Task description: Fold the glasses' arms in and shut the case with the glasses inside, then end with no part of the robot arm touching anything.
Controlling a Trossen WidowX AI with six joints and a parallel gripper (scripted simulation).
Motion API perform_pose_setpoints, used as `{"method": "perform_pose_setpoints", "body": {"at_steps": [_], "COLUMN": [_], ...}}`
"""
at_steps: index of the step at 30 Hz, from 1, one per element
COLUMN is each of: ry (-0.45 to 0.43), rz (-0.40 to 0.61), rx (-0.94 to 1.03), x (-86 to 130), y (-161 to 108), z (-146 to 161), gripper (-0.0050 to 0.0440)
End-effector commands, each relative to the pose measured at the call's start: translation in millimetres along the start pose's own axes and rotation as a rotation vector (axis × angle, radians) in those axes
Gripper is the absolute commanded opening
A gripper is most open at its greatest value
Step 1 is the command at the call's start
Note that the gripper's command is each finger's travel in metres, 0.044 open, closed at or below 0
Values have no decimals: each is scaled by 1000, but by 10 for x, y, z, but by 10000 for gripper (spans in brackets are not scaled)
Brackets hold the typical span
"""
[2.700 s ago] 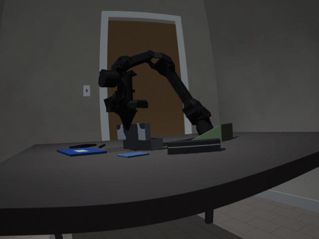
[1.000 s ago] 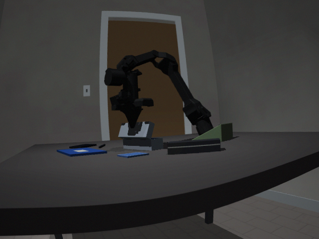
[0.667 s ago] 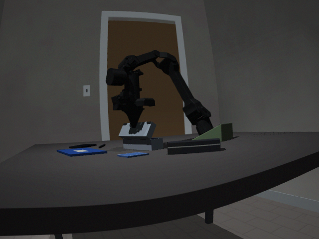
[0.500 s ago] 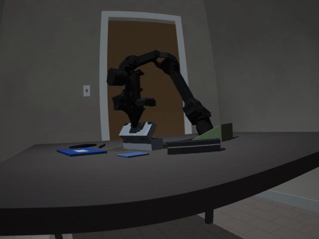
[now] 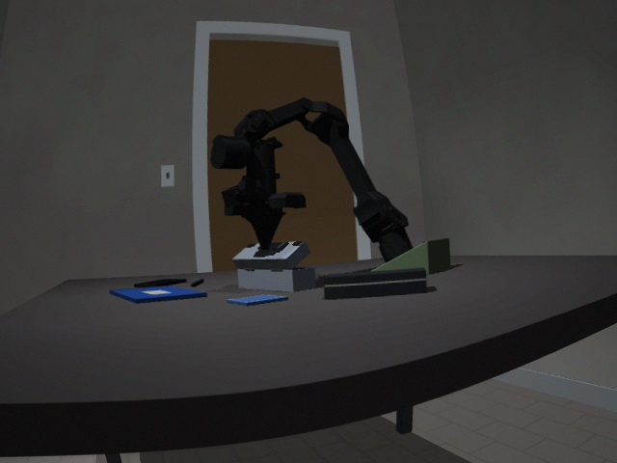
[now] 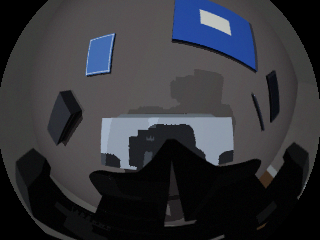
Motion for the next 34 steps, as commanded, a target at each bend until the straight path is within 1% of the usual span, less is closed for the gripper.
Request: {"method": "perform_pose_setpoints", "body": {"at_steps": [1, 3, 5, 7, 9, 11, 13, 14, 16, 17, 19, 21, 22, 23, 24, 26, 30, 34], "ry": [-3, -3, -3, -3, -4, -6, -6, -6, -6, 0, 0, 0, 0, 2, 3, 3, -2, -3], "rz": [0, -1, -1, -3, -5, -16, -9, -8, -8, -9, -9, -8, -8, -8, -7, -4, -1, 0], "rx": [0, 1, 3, 7, 12, 12, 19, 20, 20, 27, 27, 38, 37, 34, 28, 16, 1, 0], "x": [1, 25, 142, 340, 637, 888, 1035, 1055, 1055, 993, 993, 1055, 1042, 1003, 938, 779, 570, 559], "y": [-28, -29, -34, -55, -115, -174, -251, -262, -262, -228, -228, -262, -234, -151, -21, 242, 483, 493], "z": [1, 2, 9, 21, 40, 53, 65, 67, 67, 75, 75, 64, 89, 169, 311, 684, 1209, 1238], "gripper": [0, 0, 0, 0, 0, 0, 0, 0, 0, 0, 0, 0, 0, 0, 0, 0, 0, 0]}}
Point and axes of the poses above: the point midway between the two fingers, 35 mm back from their tips, its own x axis back along the fingers, its own z axis across the jaws, y = z × x, the point moved 2 cm from there along x, back along the fingers, and after that the axes turned 15 degrees about x, right-handed, at the moved point
